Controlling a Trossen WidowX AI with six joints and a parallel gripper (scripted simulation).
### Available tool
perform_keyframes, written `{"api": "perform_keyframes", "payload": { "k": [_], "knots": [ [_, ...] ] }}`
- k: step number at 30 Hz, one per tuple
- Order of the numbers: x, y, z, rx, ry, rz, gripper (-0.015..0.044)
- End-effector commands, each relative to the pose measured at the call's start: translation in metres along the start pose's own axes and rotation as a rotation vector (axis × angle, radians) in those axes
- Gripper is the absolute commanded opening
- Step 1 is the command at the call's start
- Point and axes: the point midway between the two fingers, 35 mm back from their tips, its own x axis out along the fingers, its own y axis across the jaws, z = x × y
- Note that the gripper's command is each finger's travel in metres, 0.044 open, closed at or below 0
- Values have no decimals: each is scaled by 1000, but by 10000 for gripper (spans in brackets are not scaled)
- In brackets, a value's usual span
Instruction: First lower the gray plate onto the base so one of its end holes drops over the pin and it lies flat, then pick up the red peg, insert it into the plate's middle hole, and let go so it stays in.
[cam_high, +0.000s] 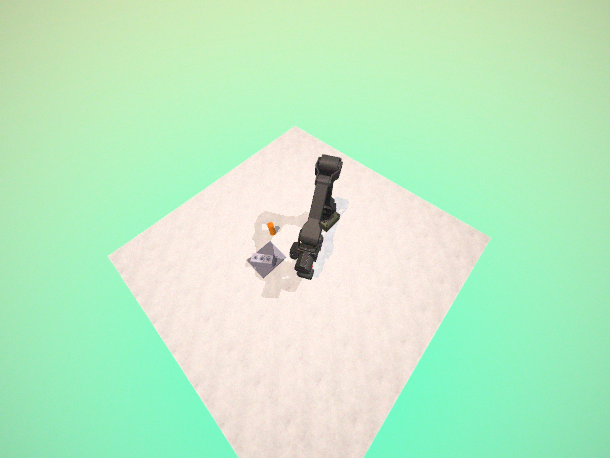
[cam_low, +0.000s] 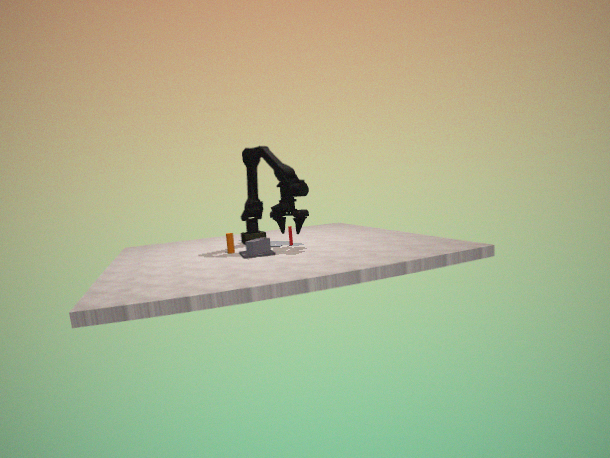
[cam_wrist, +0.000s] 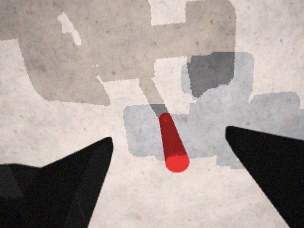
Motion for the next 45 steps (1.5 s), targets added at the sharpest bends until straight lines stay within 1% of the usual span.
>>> {"api": "perform_keyframes", "payload": {
  "k": [1,3,19,22,39,45],
  "knots": [
    [7,-2,-1,4,4,-3,440],
    [8,-2,-1,4,4,-3,440],
    [8,-2,-1,4,4,-3,20],
    [8,-2,-1,4,4,-3,0],
    [8,-2,-1,4,4,-3,0],
    [-2,0,-1,4,4,-2,0]
  ]
}}
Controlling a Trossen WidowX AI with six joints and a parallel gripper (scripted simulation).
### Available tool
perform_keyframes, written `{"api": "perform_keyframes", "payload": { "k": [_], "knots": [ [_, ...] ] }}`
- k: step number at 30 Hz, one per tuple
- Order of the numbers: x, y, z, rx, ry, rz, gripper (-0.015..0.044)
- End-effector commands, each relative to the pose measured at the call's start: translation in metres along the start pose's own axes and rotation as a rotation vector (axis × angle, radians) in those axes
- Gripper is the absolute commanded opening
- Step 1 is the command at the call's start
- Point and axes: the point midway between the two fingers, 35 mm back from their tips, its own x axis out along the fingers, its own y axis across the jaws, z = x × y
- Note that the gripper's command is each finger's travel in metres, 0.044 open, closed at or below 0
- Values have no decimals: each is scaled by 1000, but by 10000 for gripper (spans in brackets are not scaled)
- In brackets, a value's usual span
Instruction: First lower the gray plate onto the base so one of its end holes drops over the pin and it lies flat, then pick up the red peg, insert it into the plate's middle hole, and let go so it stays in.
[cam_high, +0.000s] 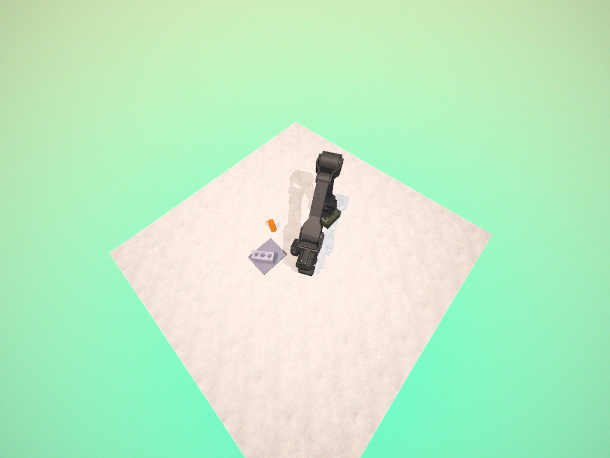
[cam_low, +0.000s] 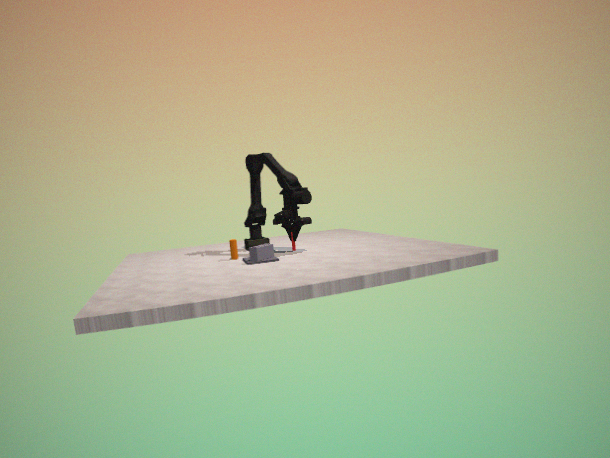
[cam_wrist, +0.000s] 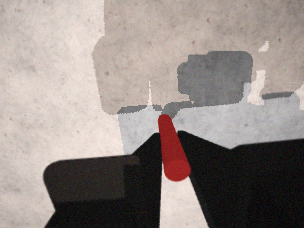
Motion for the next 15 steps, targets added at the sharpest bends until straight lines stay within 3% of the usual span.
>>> {"api": "perform_keyframes", "payload": {
  "k": [1,15],
  "knots": [
    [-11,4,-1,3,4,11,0],
    [-54,8,0,3,4,11,0]
  ]
}}
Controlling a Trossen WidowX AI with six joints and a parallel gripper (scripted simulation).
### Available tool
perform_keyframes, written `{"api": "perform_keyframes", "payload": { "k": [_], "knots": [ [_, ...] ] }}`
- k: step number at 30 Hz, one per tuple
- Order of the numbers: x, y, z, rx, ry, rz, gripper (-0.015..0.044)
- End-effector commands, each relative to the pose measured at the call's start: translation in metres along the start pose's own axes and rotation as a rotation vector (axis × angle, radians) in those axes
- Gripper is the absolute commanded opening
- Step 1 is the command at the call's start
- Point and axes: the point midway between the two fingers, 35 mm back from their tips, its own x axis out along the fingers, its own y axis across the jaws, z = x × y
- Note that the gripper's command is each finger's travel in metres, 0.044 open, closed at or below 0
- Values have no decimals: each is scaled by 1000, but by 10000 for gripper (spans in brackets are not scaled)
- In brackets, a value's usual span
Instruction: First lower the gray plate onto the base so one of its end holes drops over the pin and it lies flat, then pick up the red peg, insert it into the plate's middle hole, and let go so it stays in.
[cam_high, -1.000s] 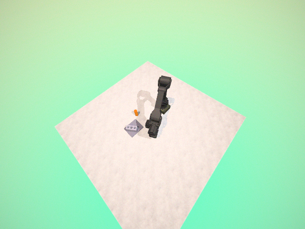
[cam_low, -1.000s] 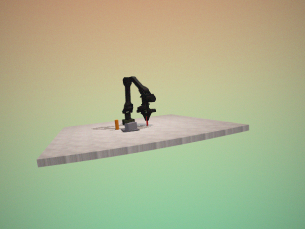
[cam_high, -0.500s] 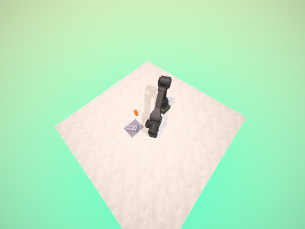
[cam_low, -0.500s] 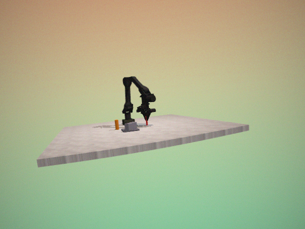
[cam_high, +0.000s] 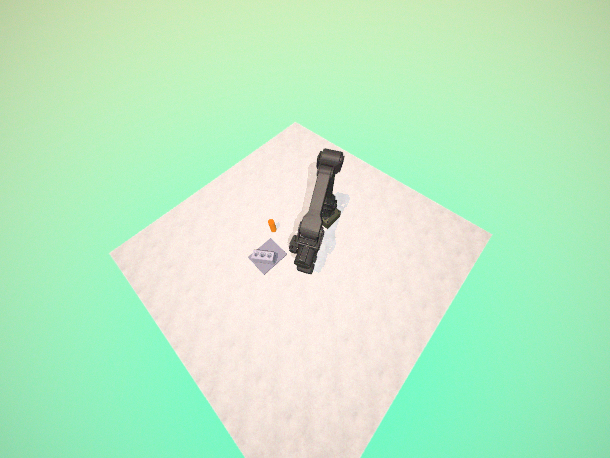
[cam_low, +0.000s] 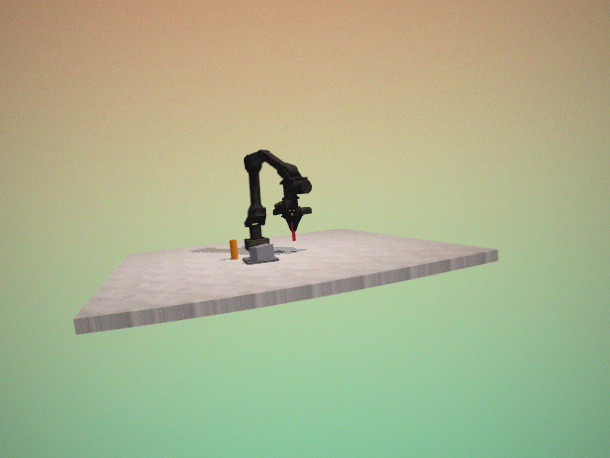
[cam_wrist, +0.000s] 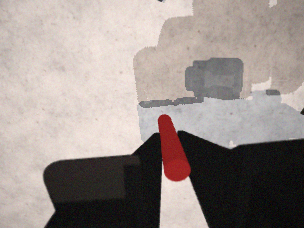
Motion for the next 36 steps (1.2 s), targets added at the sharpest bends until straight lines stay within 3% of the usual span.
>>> {"api": "perform_keyframes", "payload": {
  "k": [1,8,36],
  "knots": [
    [-15,3,0,0,4,11,0],
    [-37,3,0,0,4,11,0],
    [-31,30,62,13,-5,12,0]
  ]
}}
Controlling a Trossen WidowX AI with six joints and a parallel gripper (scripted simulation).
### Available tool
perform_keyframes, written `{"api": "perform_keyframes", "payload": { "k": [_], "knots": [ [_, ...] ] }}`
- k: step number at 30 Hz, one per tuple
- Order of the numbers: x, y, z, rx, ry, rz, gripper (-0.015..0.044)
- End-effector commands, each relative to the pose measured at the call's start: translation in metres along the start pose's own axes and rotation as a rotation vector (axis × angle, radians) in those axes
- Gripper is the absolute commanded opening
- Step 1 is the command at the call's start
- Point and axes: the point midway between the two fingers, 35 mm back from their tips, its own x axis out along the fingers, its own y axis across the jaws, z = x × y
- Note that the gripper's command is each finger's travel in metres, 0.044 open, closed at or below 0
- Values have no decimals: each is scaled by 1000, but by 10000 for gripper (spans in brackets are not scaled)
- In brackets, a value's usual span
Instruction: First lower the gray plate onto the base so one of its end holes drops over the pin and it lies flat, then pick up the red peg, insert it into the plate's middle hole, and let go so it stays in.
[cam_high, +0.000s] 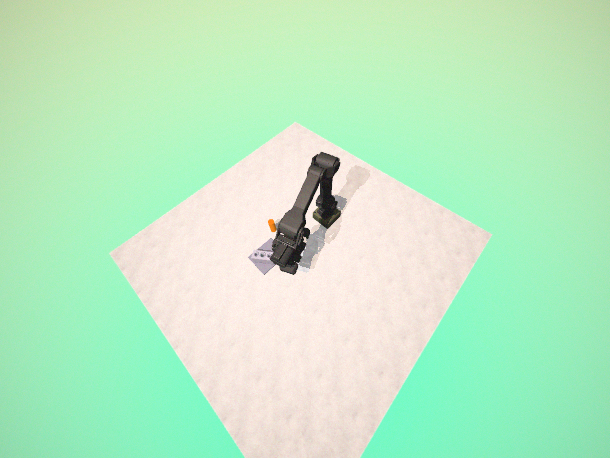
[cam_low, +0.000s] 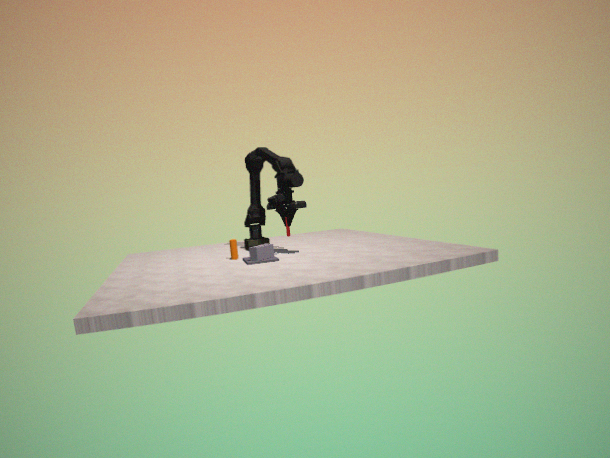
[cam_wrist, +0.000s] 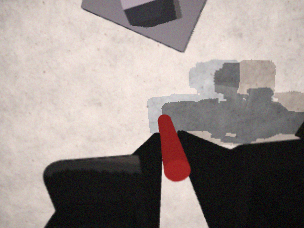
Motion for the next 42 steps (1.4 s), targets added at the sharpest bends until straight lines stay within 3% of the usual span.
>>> {"api": "perform_keyframes", "payload": {
  "k": [1,42],
  "knots": [
    [-3,5,11,-2,-4,6,0],
    [-4,20,135,-9,-11,5,0]
  ]
}}
